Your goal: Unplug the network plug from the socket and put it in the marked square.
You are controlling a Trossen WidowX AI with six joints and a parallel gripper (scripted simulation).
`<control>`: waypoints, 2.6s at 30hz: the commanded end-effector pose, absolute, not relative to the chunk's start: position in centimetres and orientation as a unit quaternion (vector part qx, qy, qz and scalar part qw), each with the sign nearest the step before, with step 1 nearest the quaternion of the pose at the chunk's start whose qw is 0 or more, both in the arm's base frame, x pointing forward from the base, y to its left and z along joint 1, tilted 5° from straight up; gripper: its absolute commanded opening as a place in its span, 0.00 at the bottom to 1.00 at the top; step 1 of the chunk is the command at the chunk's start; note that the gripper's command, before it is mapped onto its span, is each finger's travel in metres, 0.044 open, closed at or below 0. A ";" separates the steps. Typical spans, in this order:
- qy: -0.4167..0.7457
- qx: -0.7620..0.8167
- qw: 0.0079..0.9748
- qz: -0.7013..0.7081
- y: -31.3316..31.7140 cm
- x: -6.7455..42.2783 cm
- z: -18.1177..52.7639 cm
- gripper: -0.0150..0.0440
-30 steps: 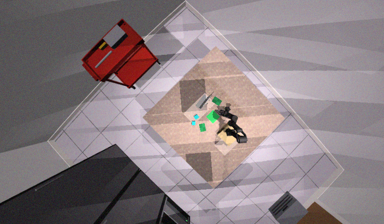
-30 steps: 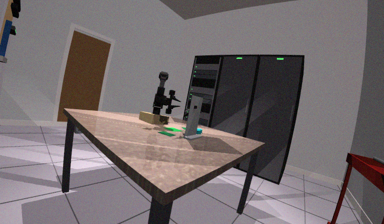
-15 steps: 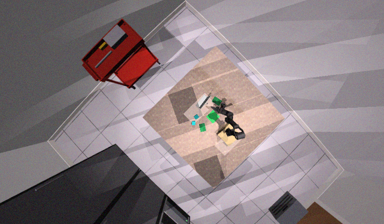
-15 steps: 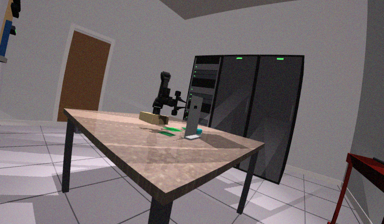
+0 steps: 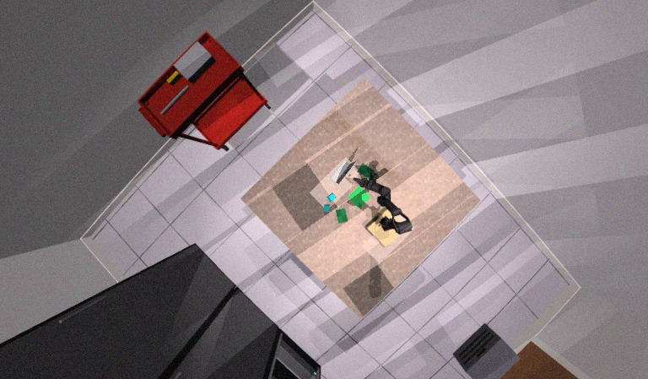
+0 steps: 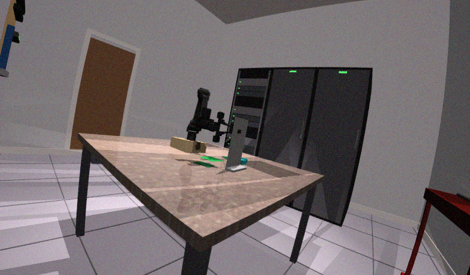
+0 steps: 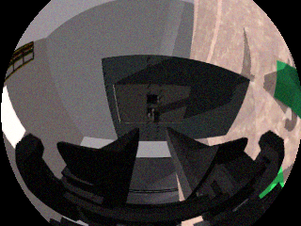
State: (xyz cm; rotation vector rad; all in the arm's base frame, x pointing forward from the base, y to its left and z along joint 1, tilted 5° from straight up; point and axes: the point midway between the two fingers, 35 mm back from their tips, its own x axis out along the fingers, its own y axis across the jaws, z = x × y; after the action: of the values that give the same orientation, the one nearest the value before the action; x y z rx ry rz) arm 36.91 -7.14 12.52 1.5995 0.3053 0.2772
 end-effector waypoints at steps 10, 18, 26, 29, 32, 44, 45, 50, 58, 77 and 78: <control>0.138 0.716 0.674 0.120 -6.9 39.1 12.2 0.52; 0.138 0.716 0.674 0.121 -6.7 40.3 12.1 0.52; 0.138 0.716 0.674 0.121 -6.6 40.7 12.1 0.47; 0.138 0.716 0.674 0.121 -6.6 40.7 12.1 0.44; 0.138 0.716 0.674 0.121 -6.6 40.7 12.1 0.41; 0.138 0.716 0.674 0.121 -6.6 40.7 12.1 0.27; 0.138 0.716 0.674 0.121 -6.6 40.7 12.1 0.26; 0.138 0.716 0.674 0.121 -6.6 40.7 12.1 0.25; 0.138 0.716 0.674 0.121 -6.6 40.2 12.1 0.25; 0.138 0.716 0.674 0.120 -6.7 39.0 12.1 0.25; 0.138 0.716 0.674 0.120 -6.7 38.9 12.1 0.25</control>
State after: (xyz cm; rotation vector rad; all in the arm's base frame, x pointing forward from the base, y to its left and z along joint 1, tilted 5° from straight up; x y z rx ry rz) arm 39.23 -6.73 12.06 1.6096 0.3104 0.2692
